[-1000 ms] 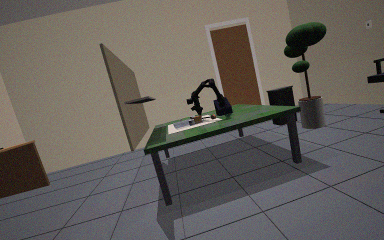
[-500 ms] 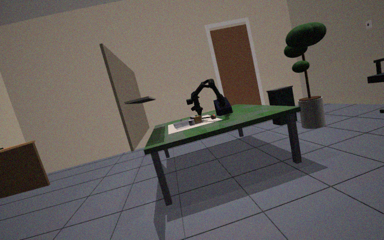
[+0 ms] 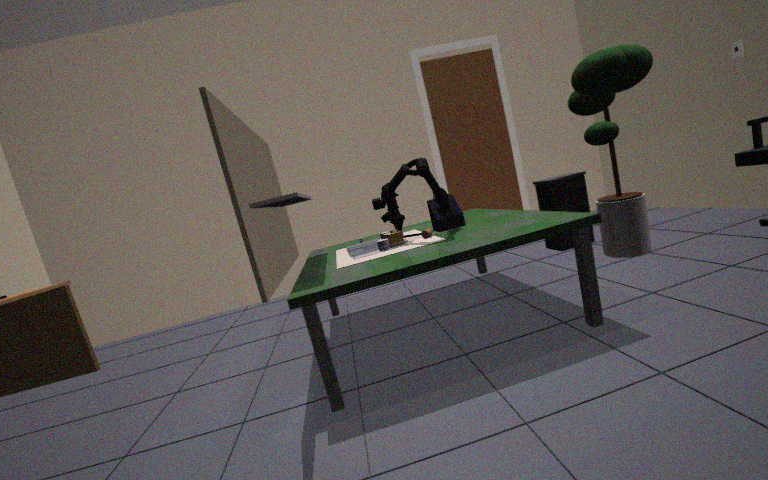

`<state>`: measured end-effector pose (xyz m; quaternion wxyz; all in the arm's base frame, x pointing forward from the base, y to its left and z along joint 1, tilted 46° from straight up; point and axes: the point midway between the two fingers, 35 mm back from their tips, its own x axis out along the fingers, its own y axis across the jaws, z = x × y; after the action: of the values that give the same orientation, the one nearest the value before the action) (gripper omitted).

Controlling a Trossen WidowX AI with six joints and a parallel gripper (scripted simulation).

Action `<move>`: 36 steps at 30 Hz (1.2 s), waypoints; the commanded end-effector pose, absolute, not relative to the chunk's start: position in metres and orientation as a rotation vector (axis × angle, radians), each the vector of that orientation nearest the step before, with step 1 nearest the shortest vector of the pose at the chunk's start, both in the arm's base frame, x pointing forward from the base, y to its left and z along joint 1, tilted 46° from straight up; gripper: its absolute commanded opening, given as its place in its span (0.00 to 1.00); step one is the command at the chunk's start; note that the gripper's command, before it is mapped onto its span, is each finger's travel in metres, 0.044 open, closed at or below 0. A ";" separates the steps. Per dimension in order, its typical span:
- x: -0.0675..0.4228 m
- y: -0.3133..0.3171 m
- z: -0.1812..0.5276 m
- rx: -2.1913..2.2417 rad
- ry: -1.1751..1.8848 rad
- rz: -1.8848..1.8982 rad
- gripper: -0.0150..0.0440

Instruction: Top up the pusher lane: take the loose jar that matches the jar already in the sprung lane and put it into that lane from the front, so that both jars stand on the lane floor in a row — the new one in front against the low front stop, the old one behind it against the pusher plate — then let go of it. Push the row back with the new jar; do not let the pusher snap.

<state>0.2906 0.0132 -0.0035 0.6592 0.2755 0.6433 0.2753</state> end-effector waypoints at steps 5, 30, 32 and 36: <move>0.301 0.012 -0.001 0.617 1.430 0.625 0.25; 0.310 0.012 0.000 0.617 1.430 0.626 0.25; 0.311 0.012 0.000 0.617 1.430 0.626 0.25; 0.312 0.012 0.000 0.617 1.430 0.626 0.25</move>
<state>0.3027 0.0131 -0.0028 0.6593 0.2738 0.6440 0.2749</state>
